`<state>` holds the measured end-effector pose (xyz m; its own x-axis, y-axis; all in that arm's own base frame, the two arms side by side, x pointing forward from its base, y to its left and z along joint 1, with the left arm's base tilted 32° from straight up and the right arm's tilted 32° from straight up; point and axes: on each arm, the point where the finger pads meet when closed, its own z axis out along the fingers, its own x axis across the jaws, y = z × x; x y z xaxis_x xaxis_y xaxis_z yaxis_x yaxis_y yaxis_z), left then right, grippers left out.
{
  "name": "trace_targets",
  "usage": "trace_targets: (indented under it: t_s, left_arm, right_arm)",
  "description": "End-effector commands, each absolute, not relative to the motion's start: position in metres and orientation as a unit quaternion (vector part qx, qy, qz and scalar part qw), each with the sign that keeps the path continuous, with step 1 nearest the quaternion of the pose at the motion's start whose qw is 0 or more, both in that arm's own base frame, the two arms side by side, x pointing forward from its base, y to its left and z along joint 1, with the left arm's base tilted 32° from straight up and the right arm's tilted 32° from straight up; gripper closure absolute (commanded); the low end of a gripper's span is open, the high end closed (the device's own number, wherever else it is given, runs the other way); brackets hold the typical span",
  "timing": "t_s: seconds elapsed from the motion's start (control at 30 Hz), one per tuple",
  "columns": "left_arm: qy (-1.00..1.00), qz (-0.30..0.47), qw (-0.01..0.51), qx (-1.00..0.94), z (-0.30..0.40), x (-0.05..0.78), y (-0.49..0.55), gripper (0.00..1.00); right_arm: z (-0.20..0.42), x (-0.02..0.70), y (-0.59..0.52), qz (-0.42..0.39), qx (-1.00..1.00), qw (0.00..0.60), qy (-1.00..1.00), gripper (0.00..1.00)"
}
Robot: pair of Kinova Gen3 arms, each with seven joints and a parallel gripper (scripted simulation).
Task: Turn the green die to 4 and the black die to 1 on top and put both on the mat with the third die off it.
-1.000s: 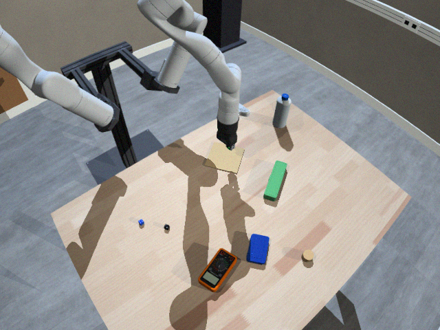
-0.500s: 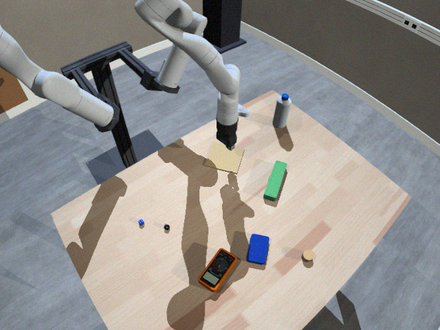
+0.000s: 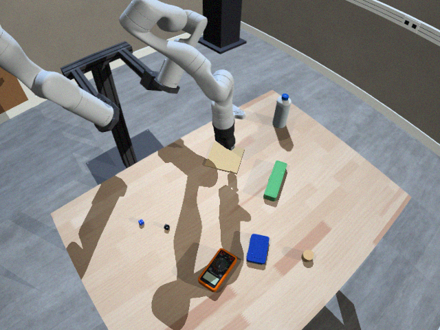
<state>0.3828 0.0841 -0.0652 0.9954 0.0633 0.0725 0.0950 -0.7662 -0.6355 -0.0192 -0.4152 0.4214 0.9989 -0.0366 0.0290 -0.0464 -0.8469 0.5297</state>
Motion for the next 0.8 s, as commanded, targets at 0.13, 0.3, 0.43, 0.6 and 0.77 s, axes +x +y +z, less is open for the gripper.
trace_targets:
  t_s: [0.13, 0.3, 0.43, 0.6, 0.77]
  left_arm:
    - [-0.043, -0.021, 0.374, -0.926, -0.0660, 0.3833, 0.0827, 0.66]
    - [-0.043, -0.021, 0.392, -0.919, -0.0658, 0.3834, 0.0826, 0.66]
    - [-0.044, -0.021, 0.397, -0.917, -0.0656, 0.3834, 0.0825, 0.66]
    - [-0.044, -0.021, 0.399, -0.916, -0.0671, 0.3837, 0.0806, 0.66]
    - [-0.044, -0.021, 0.399, -0.916, -0.0673, 0.3837, 0.0805, 0.66]
  right_arm:
    - [0.4220, -0.0192, -0.4152, 0.009, 0.961, 0.277, -0.022, 0.00]
    - [0.4220, -0.0192, -0.4152, 0.009, 0.961, 0.277, -0.022, 0.00]
    - [0.4220, -0.0192, -0.4152, 0.009, 0.961, 0.277, -0.022, 0.00]
    - [0.4220, -0.0192, -0.4152, 0.009, 0.961, 0.277, -0.022, 0.00]
    - [0.4220, -0.0192, -0.4152, 0.009, 0.961, 0.277, -0.022, 0.00]
